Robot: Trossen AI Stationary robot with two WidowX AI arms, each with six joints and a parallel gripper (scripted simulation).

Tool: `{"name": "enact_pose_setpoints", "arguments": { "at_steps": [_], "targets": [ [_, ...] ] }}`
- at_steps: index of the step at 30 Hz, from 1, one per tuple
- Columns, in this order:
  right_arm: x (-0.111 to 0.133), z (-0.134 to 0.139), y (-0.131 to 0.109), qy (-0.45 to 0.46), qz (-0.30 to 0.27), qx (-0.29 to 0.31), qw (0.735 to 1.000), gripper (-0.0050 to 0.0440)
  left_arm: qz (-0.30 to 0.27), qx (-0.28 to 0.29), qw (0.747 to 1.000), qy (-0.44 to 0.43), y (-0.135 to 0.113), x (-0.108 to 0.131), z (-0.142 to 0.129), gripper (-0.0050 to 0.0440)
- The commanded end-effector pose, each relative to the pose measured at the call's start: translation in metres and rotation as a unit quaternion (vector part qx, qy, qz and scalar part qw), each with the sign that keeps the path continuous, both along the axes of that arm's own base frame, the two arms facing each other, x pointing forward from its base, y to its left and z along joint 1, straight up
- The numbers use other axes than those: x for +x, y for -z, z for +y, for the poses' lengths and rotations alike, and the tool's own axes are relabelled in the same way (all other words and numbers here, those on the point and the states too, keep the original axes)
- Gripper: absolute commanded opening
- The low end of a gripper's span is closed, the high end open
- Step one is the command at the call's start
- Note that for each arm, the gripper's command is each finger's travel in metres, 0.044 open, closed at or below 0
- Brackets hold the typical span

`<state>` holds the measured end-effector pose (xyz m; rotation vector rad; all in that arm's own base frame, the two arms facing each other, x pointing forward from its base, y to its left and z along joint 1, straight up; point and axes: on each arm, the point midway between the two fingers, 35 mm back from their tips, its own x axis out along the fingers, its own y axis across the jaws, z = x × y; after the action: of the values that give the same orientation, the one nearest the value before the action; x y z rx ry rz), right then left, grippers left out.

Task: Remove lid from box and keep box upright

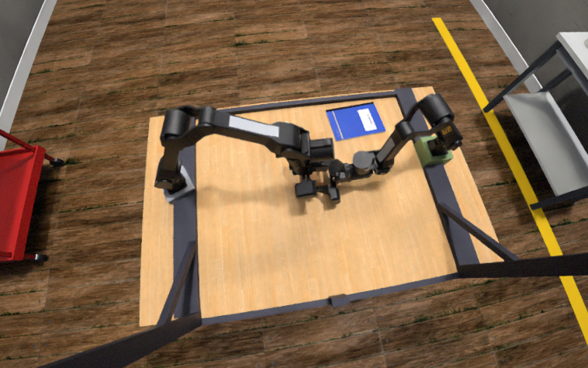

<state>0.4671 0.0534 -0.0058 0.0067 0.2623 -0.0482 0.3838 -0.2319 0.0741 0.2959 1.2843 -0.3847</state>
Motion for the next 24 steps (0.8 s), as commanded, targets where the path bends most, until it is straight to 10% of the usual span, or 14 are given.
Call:
{"name": "enact_pose_setpoints", "arguments": {
  "at_steps": [1,11,24],
  "targets": [
    [0.004,0.001,-0.011,-0.001,-0.014,0.002,1.0,-0.0001,-0.013,-0.009,1.0,0.0,-0.012,0.003,-0.001,0.0323],
    [0.004,0.001,-0.011,-0.001,-0.014,0.002,1.0,-0.0005,-0.013,-0.009,1.0,0.0,-0.012,0.003,-0.001,0.0263],
    [0.004,0.001,-0.011,-0.001,-0.014,0.002,1.0,-0.005,-0.024,-0.015,1.0,0.0,-0.082,0.003,-0.001,0.0]
  ]
}}
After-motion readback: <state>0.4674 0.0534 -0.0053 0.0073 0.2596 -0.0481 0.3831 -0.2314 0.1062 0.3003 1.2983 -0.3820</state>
